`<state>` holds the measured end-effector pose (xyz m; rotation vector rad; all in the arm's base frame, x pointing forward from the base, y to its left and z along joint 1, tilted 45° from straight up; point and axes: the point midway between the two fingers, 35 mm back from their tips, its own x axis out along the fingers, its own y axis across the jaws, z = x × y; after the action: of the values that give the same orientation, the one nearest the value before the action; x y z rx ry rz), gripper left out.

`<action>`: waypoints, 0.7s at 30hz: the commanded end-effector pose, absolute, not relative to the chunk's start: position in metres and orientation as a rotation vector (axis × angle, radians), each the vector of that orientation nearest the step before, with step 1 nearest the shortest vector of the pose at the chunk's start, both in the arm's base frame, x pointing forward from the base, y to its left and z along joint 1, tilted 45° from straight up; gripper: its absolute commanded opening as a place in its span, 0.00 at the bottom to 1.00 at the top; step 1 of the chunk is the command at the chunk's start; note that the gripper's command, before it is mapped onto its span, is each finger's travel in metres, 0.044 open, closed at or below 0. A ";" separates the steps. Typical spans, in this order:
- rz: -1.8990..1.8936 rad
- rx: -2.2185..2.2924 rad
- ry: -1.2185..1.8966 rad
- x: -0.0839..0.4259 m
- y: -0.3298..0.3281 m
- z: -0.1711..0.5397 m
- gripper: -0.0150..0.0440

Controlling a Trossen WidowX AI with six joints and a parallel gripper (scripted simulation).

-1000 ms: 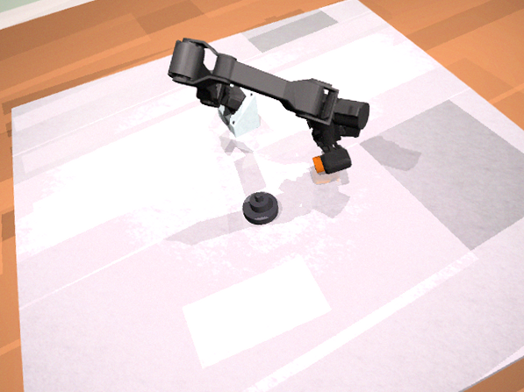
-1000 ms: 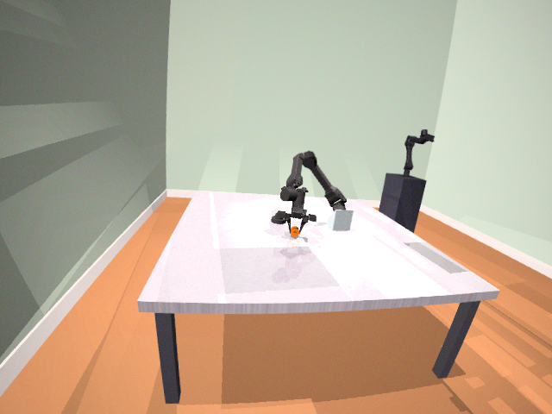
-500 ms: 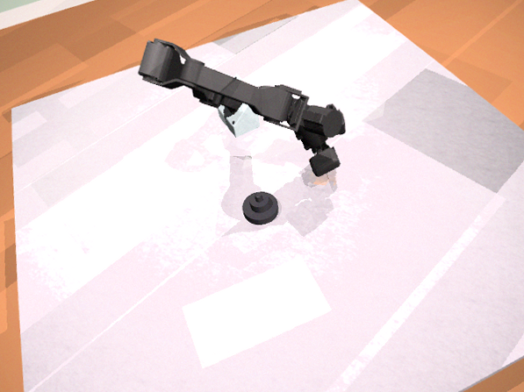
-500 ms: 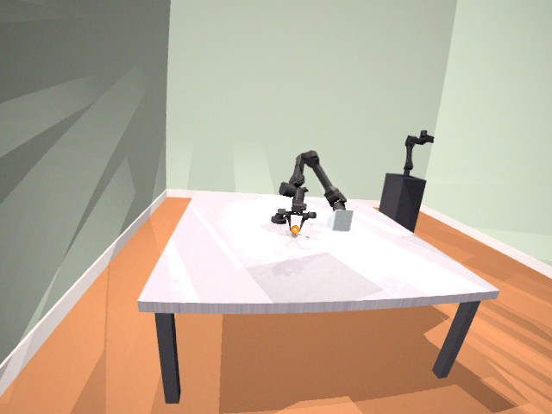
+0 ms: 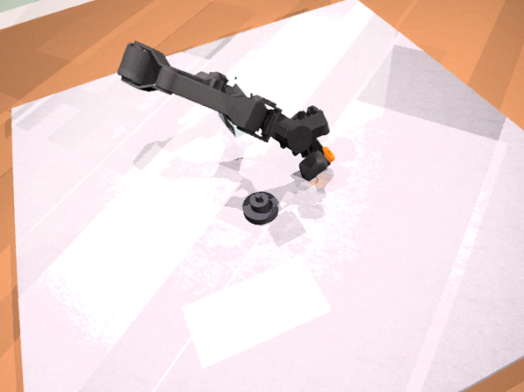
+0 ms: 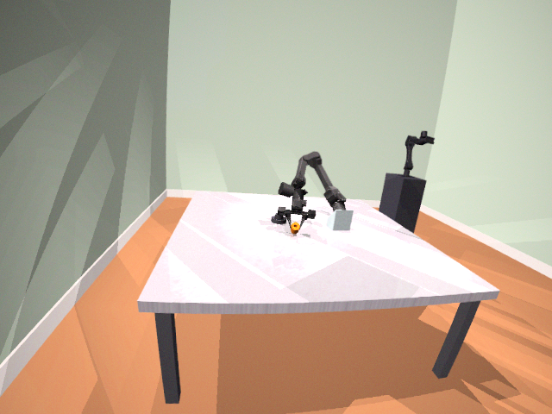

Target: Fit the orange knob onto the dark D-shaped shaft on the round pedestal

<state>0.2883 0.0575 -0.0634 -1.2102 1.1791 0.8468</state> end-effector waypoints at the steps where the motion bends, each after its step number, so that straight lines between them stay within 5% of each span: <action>1: 0.877 -1.182 1.132 0.287 0.055 -0.061 0.56; 21: 1.038 -0.984 0.851 0.279 0.037 -0.049 0.56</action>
<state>0.2808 0.0392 -0.0500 -1.0031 0.8855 1.0222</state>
